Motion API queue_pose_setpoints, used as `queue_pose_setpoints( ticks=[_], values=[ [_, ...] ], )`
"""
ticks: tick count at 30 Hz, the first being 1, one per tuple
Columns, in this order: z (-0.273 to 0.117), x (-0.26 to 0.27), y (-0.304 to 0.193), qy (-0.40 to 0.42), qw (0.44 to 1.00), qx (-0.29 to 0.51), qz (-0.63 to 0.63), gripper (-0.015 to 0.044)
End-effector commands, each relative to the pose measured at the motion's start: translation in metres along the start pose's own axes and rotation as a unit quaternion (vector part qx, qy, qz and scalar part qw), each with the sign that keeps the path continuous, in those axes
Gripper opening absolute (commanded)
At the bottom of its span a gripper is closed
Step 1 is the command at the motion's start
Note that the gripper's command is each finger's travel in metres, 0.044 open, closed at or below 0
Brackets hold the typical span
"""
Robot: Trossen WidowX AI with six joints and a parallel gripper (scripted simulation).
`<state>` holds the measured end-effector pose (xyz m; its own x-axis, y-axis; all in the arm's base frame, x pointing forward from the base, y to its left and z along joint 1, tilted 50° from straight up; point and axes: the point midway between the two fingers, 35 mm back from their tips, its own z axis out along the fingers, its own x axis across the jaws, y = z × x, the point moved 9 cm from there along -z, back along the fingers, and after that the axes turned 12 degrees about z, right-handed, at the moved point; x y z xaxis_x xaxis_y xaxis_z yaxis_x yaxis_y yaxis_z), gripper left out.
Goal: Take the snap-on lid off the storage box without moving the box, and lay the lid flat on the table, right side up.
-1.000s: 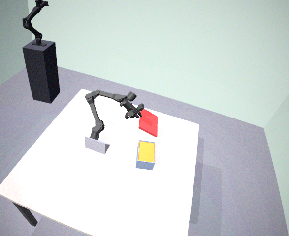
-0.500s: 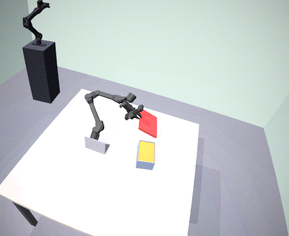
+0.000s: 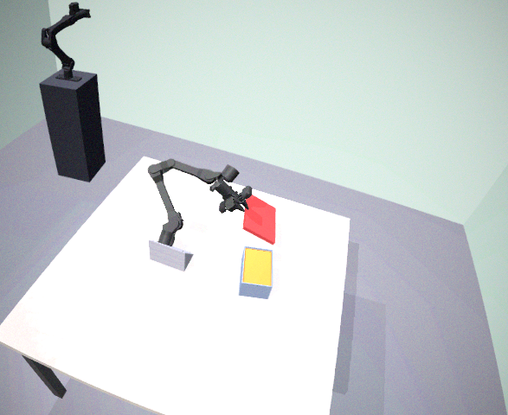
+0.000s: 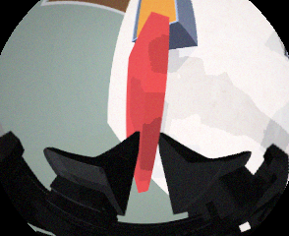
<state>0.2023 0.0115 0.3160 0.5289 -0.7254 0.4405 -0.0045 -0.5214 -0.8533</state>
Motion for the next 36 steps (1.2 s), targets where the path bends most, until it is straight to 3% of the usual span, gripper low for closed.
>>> queue_pose_setpoints(
  ticks=[1, 36],
  values=[
    [0.001, -0.002, -0.001, 0.007, 1.0, 0.001, 0.0, 0.0],
    [0.019, -0.022, 0.003, 0.008, 1.0, 0.003, 0.0, 0.0]
  ],
)
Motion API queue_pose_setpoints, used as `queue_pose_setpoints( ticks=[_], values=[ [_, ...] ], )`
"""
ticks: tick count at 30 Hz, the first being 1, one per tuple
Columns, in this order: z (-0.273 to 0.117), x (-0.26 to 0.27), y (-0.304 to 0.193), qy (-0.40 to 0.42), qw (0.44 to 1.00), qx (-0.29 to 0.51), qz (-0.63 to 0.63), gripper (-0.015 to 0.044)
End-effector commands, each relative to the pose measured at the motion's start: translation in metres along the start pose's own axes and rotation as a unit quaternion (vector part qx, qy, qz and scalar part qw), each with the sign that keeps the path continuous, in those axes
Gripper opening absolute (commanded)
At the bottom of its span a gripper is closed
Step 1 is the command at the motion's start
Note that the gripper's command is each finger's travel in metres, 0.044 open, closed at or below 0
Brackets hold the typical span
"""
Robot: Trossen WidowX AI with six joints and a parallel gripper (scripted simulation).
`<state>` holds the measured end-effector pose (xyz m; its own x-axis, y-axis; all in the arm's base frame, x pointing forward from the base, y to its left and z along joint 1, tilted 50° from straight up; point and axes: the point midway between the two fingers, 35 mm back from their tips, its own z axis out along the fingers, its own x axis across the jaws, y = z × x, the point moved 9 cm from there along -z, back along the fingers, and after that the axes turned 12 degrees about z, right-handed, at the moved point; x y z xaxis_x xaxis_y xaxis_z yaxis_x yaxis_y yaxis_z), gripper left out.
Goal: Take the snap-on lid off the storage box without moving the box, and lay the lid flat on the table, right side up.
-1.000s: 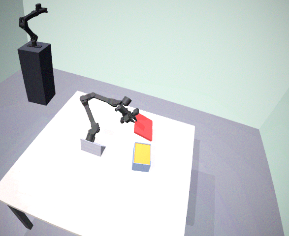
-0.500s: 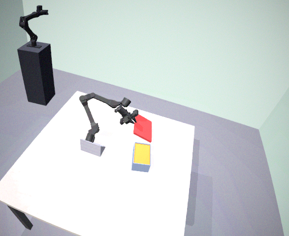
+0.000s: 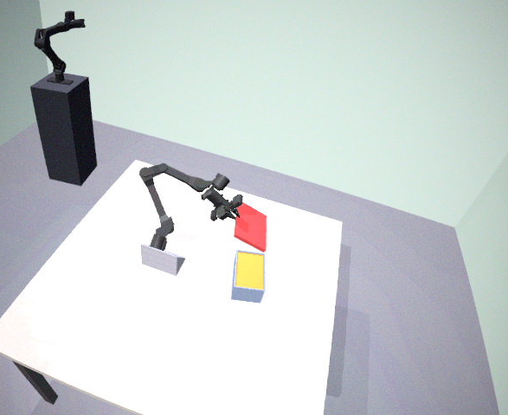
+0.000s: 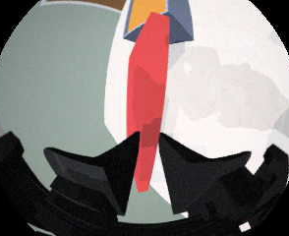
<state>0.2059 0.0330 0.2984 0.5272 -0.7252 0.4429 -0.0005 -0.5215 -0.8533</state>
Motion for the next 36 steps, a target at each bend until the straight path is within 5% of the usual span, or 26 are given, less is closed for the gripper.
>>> queue_pose_setpoints(
  ticks=[1, 36],
  values=[
    [0.001, -0.001, 0.0, 0.007, 1.0, 0.001, 0.001, 0.0],
    [0.019, -0.022, 0.004, 0.007, 1.0, 0.002, 0.002, 0.0]
  ],
)
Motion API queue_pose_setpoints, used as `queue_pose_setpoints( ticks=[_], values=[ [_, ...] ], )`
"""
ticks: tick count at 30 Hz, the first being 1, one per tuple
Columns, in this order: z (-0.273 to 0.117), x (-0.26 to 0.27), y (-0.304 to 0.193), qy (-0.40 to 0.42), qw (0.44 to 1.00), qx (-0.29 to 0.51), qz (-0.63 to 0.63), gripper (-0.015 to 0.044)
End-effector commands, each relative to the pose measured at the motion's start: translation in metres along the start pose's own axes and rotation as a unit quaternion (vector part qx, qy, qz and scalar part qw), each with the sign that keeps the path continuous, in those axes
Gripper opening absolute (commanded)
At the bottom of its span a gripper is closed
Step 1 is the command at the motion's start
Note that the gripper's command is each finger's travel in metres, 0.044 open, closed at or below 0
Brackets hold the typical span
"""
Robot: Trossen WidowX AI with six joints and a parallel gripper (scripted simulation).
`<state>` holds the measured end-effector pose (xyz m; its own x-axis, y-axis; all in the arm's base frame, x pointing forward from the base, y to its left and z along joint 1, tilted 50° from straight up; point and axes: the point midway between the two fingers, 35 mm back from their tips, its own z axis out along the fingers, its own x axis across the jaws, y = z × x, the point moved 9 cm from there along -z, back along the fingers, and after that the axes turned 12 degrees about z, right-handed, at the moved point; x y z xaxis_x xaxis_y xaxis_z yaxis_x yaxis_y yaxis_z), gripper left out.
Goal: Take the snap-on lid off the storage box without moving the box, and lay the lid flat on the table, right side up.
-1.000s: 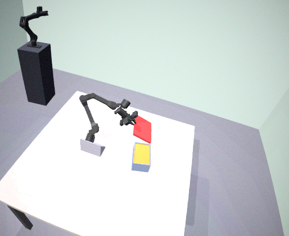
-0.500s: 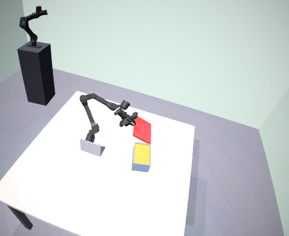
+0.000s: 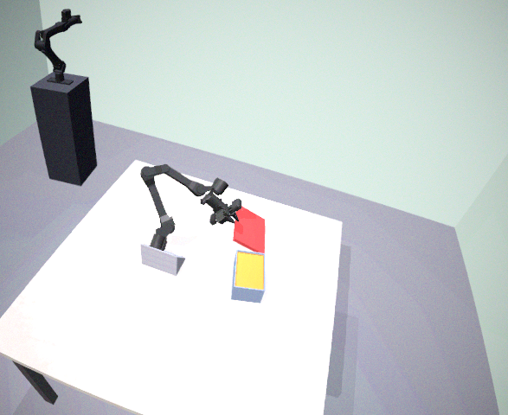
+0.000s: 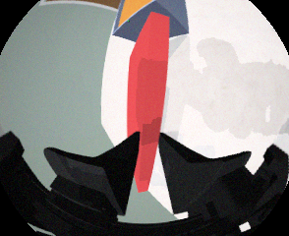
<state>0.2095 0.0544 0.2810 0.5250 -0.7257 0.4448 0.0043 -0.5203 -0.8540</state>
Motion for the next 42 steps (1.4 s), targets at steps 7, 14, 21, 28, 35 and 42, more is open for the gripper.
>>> queue_pose_setpoints(
  ticks=[7, 14, 21, 28, 35, 42],
  values=[
    [0.006, -0.005, 0.001, 0.006, 1.0, 0.0, 0.003, 0.0],
    [0.009, -0.009, 0.002, 0.006, 1.0, 0.0, 0.003, 0.0],
    [0.013, -0.013, 0.003, 0.006, 1.0, 0.0, 0.003, 0.0],
    [0.016, -0.017, 0.004, 0.006, 1.0, 0.0, 0.003, 0.0],
    [0.02, -0.022, 0.005, 0.006, 1.0, 0.0, 0.003, 0.0],
    [0.024, -0.026, 0.005, 0.006, 1.0, 0.0, 0.003, 0.0]
  ],
)
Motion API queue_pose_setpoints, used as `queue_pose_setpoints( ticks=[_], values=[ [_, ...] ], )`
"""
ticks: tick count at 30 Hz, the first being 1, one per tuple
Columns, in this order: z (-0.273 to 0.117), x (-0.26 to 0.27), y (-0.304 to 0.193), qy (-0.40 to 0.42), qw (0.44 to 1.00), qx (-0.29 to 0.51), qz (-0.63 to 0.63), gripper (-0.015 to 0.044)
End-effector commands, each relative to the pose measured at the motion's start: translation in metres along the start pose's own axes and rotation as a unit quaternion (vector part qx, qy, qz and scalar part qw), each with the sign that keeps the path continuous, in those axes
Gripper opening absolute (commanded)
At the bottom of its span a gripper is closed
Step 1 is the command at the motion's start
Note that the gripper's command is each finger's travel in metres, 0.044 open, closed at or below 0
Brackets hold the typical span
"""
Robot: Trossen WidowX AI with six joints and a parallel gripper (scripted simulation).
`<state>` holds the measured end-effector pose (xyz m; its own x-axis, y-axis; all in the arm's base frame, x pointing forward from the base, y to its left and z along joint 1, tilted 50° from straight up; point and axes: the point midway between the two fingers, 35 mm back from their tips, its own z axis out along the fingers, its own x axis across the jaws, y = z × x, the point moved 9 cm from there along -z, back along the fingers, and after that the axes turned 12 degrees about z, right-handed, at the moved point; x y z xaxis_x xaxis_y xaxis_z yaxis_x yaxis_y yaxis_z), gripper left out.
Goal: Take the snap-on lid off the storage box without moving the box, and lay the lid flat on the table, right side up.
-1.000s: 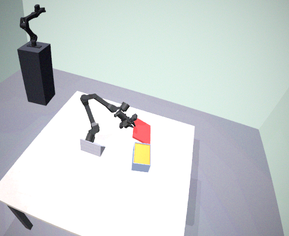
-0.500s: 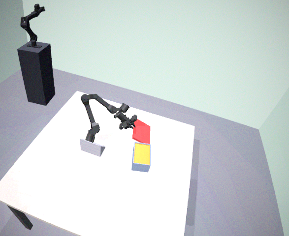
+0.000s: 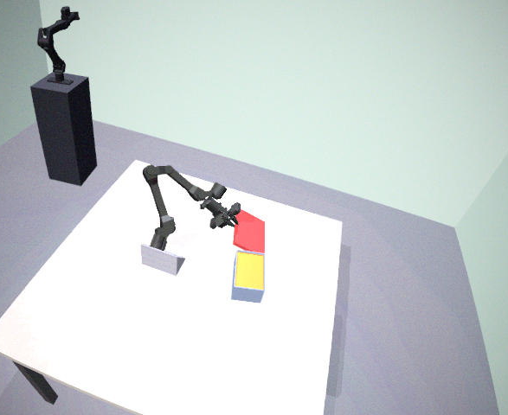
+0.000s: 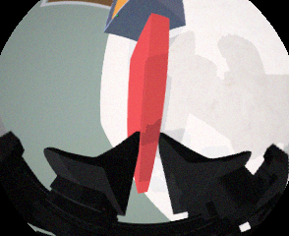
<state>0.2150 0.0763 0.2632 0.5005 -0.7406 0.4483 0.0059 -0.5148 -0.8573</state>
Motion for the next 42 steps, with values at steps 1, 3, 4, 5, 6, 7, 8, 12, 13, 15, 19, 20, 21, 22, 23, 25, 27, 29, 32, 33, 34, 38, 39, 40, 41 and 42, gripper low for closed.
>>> queue_pose_setpoints(
  ticks=[1, 3, 4, 5, 6, 7, 8, 12, 13, 15, 19, 20, 21, 22, 23, 25, 27, 29, 32, 33, 34, 38, 39, 40, 41, 42],
  values=[
    [0.005, -0.005, 0.002, -0.008, 1.0, -0.002, 0.001, 0.0],
    [0.006, -0.007, 0.002, -0.008, 1.0, -0.002, 0.001, 0.0],
    [0.006, -0.007, 0.002, -0.008, 1.0, -0.002, 0.001, 0.0],
    [0.007, -0.008, 0.002, -0.008, 1.0, -0.002, 0.001, 0.0],
    [0.007, -0.008, 0.002, -0.008, 1.0, -0.002, 0.001, 0.0],
    [0.008, -0.009, 0.003, -0.008, 1.0, -0.002, 0.001, 0.0],
    [0.008, -0.01, 0.003, -0.008, 1.0, -0.002, 0.001, 0.0],
    [0.01, -0.012, 0.003, -0.008, 1.0, -0.002, 0.001, 0.0],
    [0.011, -0.013, 0.003, -0.008, 1.0, -0.002, 0.001, 0.0],
    [0.012, -0.014, 0.004, -0.008, 1.0, -0.002, 0.001, 0.0],
    [0.014, -0.016, 0.004, -0.008, 1.0, -0.002, 0.001, 0.0],
    [0.014, -0.017, 0.004, -0.008, 1.0, -0.002, 0.001, 0.0],
    [0.015, -0.018, 0.004, -0.008, 1.0, -0.002, 0.002, 0.0],
    [0.015, -0.018, 0.005, -0.008, 1.0, -0.002, 0.002, 0.0],
    [0.009, -0.01, 0.0, 0.002, 1.0, 0.004, 0.001, 0.0026],
    [0.008, -0.008, -0.002, -0.006, 1.0, -0.001, 0.001, 0.0079],
    [0.008, -0.007, -0.003, -0.008, 1.0, -0.002, 0.001, 0.0131],
    [0.008, -0.007, -0.003, -0.008, 1.0, -0.002, 0.001, 0.0184],
    [0.008, -0.007, -0.003, -0.008, 1.0, -0.002, 0.001, 0.0263],
    [0.008, -0.007, -0.003, -0.008, 1.0, -0.002, 0.001, 0.0275],
    [0.008, -0.007, -0.003, -0.008, 1.0, -0.002, 0.001, 0.0275],
    [0.003, -0.012, -0.001, -0.008, 1.0, -0.002, 0.001, 0.038],
    [0.001, -0.013, -0.001, -0.008, 1.0, -0.002, 0.001, 0.0406],
    [0.0, -0.015, 0.0, -0.008, 1.0, -0.002, 0.001, 0.0432],
    [-0.002, -0.016, 0.0, -0.008, 1.0, -0.002, 0.001, 0.044],
    [-0.003, -0.017, 0.0, -0.008, 1.0, -0.002, 0.002, 0.044]
  ],
)
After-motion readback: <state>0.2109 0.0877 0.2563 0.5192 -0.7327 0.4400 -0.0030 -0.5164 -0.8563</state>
